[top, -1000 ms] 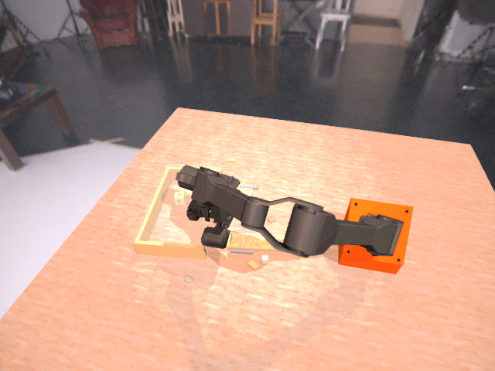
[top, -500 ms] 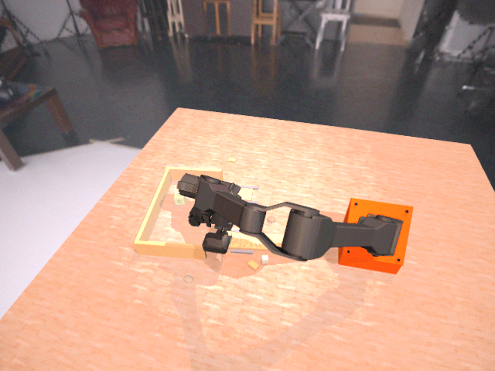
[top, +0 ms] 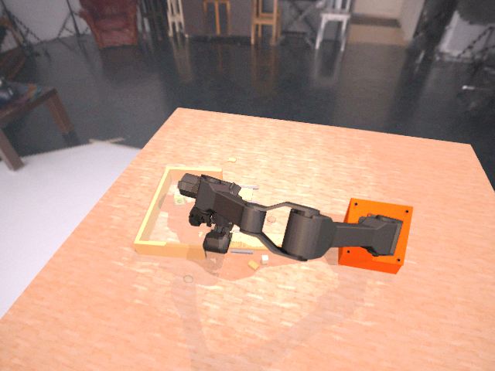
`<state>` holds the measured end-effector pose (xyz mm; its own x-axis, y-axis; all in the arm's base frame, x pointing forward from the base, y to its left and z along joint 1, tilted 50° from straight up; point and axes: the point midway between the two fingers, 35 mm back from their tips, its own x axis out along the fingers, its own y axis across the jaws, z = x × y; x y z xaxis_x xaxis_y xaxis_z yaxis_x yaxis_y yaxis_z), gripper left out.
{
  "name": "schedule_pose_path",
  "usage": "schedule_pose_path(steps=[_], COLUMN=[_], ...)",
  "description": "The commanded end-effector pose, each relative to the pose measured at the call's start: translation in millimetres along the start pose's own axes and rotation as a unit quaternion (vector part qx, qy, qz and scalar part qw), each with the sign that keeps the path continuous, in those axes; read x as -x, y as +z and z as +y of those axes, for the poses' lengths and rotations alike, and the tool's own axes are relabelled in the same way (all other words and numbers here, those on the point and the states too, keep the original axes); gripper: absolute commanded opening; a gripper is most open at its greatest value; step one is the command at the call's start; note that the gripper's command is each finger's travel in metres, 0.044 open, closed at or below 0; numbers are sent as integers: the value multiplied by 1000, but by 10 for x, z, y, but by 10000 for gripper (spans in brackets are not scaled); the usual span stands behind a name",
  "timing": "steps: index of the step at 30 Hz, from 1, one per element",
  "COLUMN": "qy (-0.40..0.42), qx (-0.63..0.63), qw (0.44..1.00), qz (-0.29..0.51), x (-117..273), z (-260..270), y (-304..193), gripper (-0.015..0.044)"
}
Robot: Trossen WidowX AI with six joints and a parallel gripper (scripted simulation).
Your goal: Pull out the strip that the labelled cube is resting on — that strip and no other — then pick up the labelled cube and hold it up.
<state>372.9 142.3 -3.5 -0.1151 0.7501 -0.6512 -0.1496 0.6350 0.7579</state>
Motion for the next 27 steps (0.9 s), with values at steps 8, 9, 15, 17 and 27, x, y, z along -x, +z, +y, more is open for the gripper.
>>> schedule_pose_path(steps=[8, 9, 15, 17, 27], qy=[0, 0, 1, 1, 1], qx=[-4, -4, -5, -5, -6], qw=[1000, 1000, 1000, 1000, 1000], qz=[2, 2, 2, 2, 3], x=[325, 355, 425, 426, 434], z=[-53, -56, -62, -67, -90], y=[-423, -471, -596, -639, -905], gripper=[0, 0, 0, 0, 0])
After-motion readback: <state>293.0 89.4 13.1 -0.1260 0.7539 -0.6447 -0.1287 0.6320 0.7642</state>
